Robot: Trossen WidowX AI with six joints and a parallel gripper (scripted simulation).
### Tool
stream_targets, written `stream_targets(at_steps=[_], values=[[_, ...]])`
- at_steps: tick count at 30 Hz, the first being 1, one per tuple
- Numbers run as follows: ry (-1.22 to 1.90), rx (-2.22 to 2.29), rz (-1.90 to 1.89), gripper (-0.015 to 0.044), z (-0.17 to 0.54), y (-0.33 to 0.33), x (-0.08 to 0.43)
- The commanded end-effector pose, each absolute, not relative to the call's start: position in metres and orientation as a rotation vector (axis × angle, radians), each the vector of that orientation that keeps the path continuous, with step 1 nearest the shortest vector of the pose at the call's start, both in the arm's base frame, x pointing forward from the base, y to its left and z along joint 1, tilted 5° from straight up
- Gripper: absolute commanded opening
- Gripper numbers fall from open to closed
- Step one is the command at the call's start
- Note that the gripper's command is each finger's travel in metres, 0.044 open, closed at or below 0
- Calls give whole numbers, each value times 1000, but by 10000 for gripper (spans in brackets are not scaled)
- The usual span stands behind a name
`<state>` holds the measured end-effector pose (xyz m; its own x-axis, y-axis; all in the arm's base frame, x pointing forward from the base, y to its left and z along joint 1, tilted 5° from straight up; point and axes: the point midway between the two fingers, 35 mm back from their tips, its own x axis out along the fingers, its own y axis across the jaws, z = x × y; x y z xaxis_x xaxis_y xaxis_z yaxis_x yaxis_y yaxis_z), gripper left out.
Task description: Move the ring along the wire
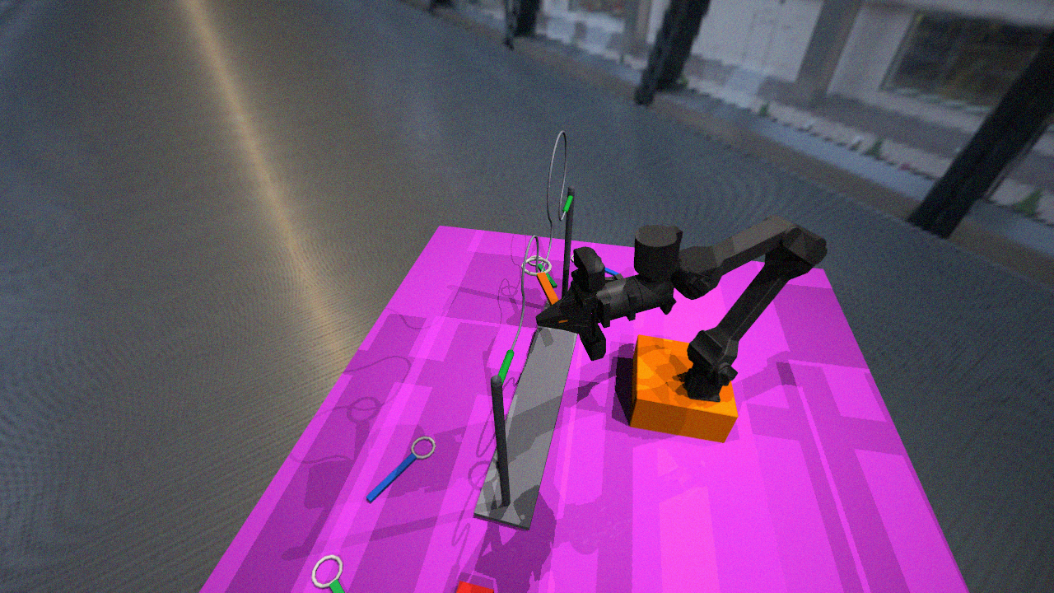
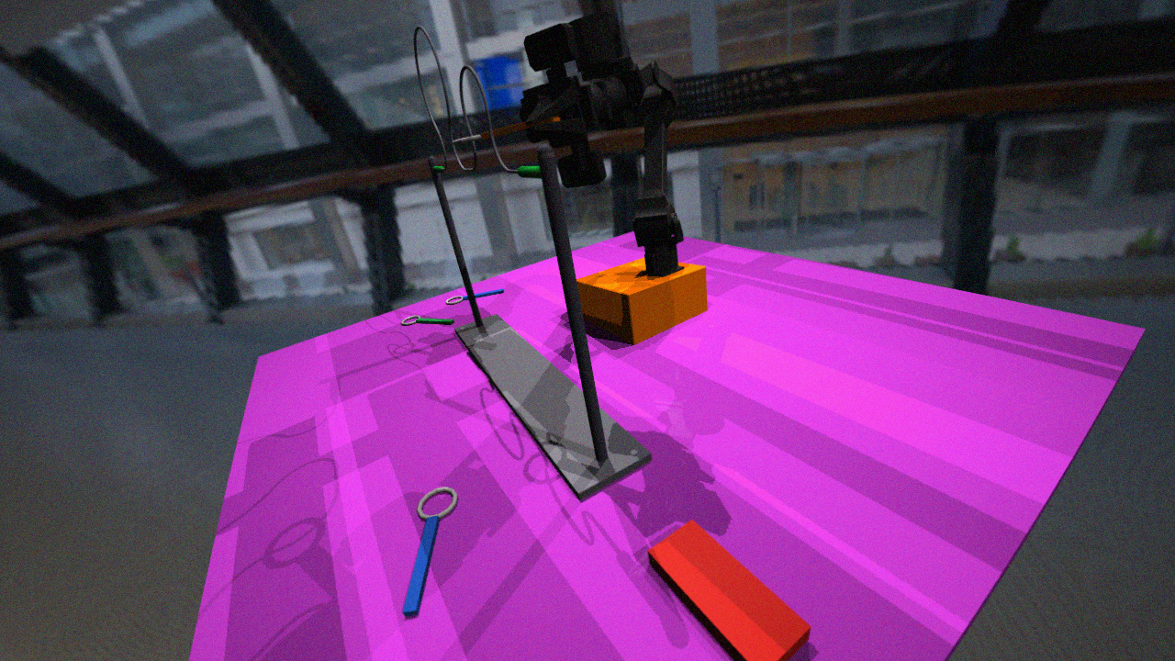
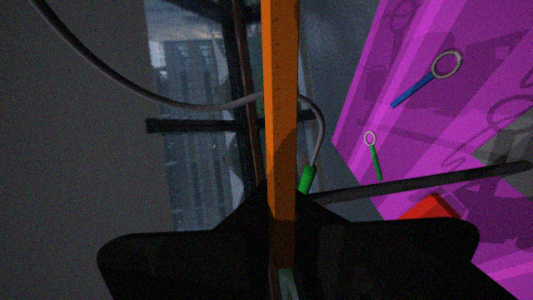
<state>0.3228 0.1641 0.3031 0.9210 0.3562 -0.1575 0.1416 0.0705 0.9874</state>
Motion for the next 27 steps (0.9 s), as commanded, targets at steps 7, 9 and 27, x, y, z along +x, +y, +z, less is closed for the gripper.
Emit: stream_targets(at_steps=[7,9,27], values=[[387,1604,210,-150,328,162,322],[387,1604,210,-150,330,162,322],[416,1425,151,-150,326,160,322]])
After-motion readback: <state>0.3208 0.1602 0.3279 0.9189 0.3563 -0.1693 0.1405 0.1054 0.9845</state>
